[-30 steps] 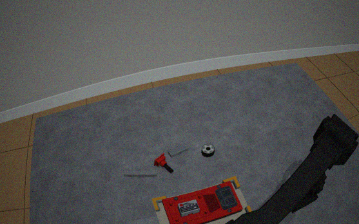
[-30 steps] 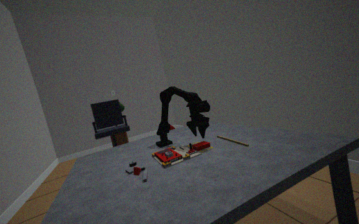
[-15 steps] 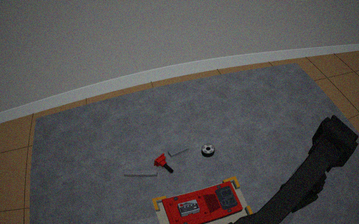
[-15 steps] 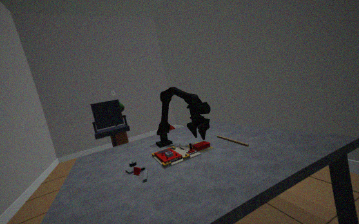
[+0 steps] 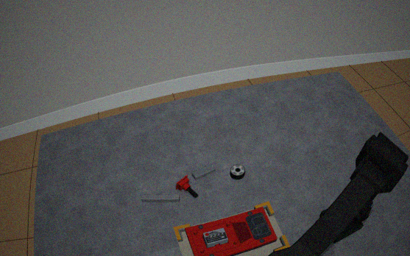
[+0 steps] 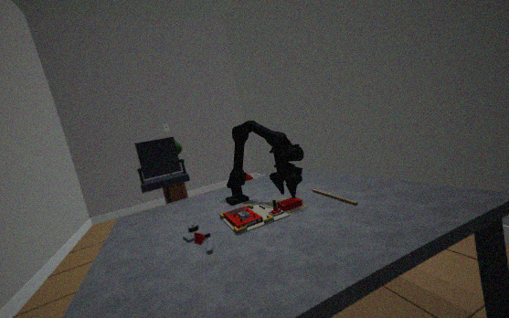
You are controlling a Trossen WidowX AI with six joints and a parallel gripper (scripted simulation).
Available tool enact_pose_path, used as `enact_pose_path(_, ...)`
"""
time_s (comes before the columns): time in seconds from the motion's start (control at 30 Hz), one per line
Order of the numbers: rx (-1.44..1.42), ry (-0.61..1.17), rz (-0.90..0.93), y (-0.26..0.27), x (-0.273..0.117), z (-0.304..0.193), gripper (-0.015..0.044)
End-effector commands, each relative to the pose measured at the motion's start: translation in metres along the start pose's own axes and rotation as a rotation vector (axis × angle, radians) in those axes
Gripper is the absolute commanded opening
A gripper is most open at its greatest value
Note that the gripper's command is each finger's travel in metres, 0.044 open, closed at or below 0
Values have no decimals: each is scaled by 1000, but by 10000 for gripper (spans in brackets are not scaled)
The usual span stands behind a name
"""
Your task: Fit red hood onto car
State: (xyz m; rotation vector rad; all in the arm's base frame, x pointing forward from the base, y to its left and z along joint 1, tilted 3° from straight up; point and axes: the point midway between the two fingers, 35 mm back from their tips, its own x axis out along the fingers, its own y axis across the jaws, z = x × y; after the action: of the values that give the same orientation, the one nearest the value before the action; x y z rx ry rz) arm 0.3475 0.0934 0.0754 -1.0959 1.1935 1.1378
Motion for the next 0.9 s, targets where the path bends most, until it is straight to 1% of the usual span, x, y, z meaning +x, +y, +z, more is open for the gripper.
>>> enact_pose_path(0.0, 3, -1, 7, 1, 5, 0, 440)
enact_pose_path(0.87, 3, -1, 7, 3, 22, 1, 440)
